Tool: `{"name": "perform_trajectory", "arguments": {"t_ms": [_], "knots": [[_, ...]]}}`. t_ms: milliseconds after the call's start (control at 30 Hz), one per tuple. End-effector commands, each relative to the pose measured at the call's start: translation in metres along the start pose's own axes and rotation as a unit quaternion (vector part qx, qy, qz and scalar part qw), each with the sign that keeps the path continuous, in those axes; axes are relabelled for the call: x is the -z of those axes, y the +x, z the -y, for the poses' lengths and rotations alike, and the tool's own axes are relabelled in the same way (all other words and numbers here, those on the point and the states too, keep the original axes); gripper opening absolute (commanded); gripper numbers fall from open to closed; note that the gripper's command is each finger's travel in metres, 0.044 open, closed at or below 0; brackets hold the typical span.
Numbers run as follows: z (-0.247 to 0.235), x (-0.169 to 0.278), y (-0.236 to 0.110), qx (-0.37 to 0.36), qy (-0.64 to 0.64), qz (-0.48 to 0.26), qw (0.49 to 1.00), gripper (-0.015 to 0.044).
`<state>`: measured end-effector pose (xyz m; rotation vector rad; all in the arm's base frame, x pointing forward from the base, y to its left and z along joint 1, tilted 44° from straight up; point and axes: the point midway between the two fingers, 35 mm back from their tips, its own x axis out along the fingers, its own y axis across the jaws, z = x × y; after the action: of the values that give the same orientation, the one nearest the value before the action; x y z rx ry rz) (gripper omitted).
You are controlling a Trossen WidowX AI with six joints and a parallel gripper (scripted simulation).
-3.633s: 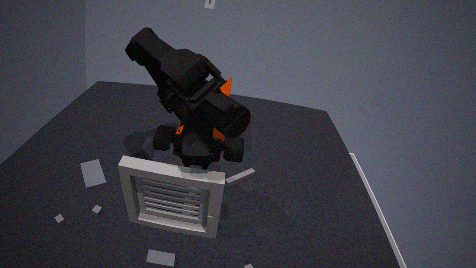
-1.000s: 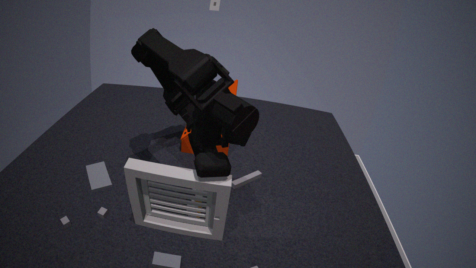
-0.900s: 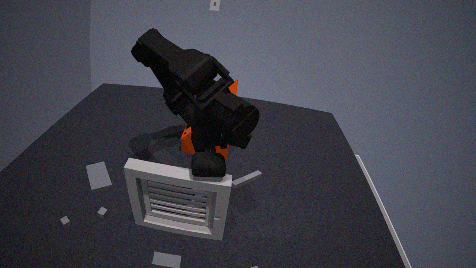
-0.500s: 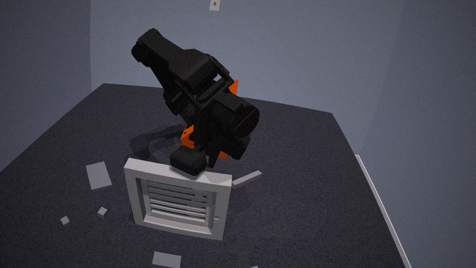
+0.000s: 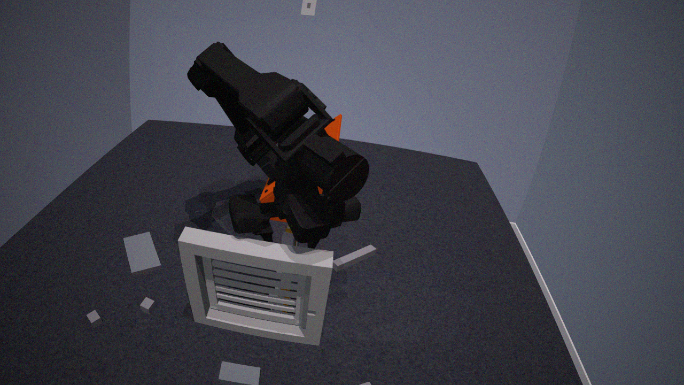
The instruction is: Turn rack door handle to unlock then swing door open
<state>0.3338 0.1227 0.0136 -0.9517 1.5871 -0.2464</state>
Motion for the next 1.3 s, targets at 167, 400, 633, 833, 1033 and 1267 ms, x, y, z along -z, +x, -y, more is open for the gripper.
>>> {"name": "perform_trajectory", "arguments": {"t_ms": [167,400,633,833,1033,1267], "knots": [[0.001,-0.0009,-0.001,0.001,0.226,0.003,0.974,0.0299],[0.001,-0.0009,-0.0009,0.0,0.391,0.003,0.921,0.0299],[0.0011,-0.001,-0.0008,0.0,0.544,0.004,0.839,0.0299],[0.0011,-0.001,-0.0008,0.0,0.662,0.004,0.75,0.0299],[0.0012,-0.0011,-0.0007,-0.001,0.766,0.004,0.643,0.0299],[0.0012,-0.0011,-0.0006,-0.001,0.865,0.004,0.502,0.0299]]}}
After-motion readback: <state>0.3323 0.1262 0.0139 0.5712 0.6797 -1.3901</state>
